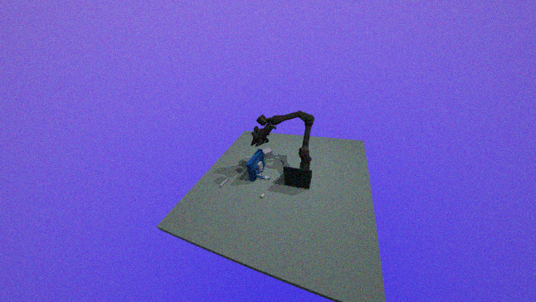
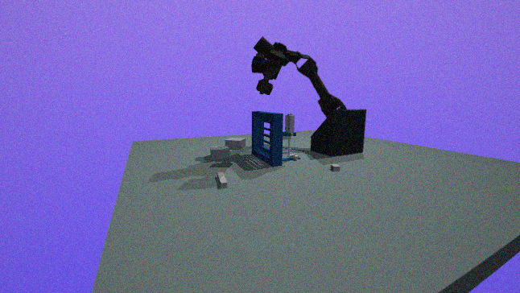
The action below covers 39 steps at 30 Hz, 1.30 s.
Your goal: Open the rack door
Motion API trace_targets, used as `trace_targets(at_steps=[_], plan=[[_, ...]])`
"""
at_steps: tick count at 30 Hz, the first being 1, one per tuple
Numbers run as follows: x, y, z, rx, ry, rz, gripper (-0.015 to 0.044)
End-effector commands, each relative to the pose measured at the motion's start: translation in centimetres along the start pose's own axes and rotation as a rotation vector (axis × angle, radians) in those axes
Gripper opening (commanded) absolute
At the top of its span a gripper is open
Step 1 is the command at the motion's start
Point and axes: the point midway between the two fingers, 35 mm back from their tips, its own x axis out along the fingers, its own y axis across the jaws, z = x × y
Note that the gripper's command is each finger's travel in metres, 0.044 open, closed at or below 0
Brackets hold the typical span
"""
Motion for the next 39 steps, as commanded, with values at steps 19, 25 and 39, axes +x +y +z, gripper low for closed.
trace_targets(at_steps=[19,25,39], plan=[[4.0,1.8,-6.1,-0.063,0.364,-0.32,0.0295],[4.5,2.1,-7.5,-0.102,0.435,-0.425,0.0295],[5.2,2.6,-10.1,-0.223,0.541,-0.669,0.0295]])
